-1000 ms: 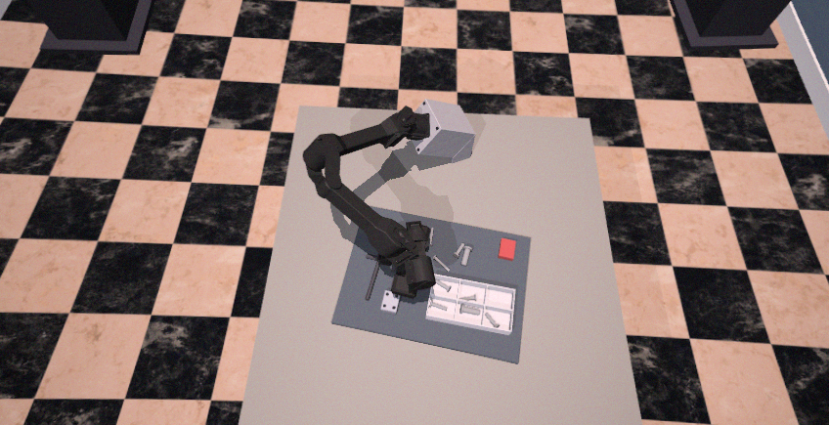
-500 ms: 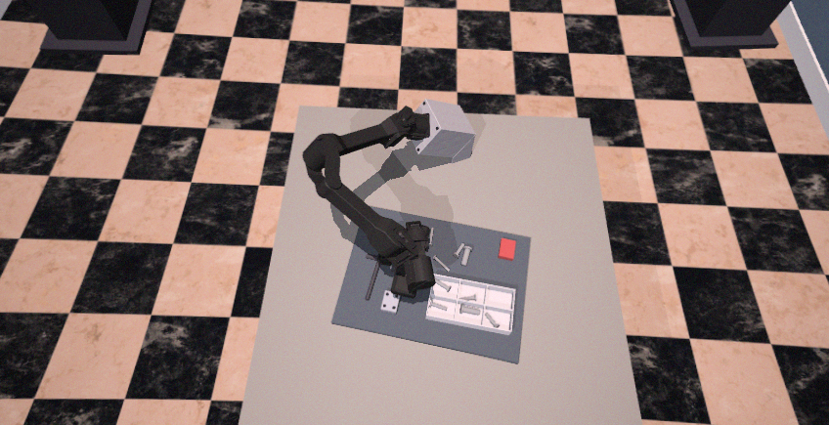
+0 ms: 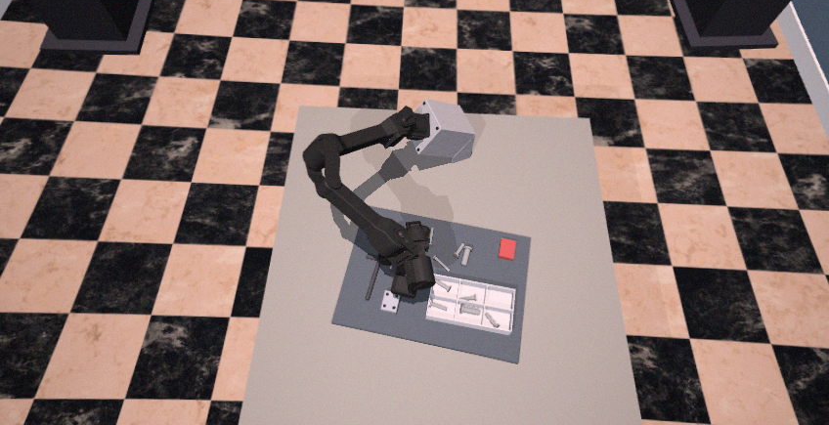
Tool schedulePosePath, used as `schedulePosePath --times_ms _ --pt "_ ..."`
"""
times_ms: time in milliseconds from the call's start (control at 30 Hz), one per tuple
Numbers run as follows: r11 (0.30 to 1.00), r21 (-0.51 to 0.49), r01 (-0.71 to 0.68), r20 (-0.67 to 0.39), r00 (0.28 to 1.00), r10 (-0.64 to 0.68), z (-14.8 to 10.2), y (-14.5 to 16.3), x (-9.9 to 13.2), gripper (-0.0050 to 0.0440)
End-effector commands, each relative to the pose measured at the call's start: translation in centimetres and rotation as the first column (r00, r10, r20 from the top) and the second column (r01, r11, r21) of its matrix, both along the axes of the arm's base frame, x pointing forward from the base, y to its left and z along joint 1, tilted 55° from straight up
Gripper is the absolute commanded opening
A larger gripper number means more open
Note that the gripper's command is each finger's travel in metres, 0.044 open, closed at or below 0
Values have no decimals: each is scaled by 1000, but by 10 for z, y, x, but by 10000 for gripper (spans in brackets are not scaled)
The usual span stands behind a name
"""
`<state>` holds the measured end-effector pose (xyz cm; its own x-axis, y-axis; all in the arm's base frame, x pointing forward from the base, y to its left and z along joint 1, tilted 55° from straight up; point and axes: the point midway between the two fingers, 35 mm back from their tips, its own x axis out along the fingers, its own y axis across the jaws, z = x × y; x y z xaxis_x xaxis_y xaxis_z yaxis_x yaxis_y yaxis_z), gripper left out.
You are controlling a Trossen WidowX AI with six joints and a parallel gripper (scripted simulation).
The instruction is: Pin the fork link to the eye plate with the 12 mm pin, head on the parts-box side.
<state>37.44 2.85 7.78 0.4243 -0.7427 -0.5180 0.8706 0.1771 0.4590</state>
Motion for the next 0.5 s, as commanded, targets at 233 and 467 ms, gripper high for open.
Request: schedulePosePath --times_ms 233,467 --pt "1000 3 -3 22 1000 3 9 0 1 -50" --pt "1000 3 -3 22 1000 3 9 0 1 -50"
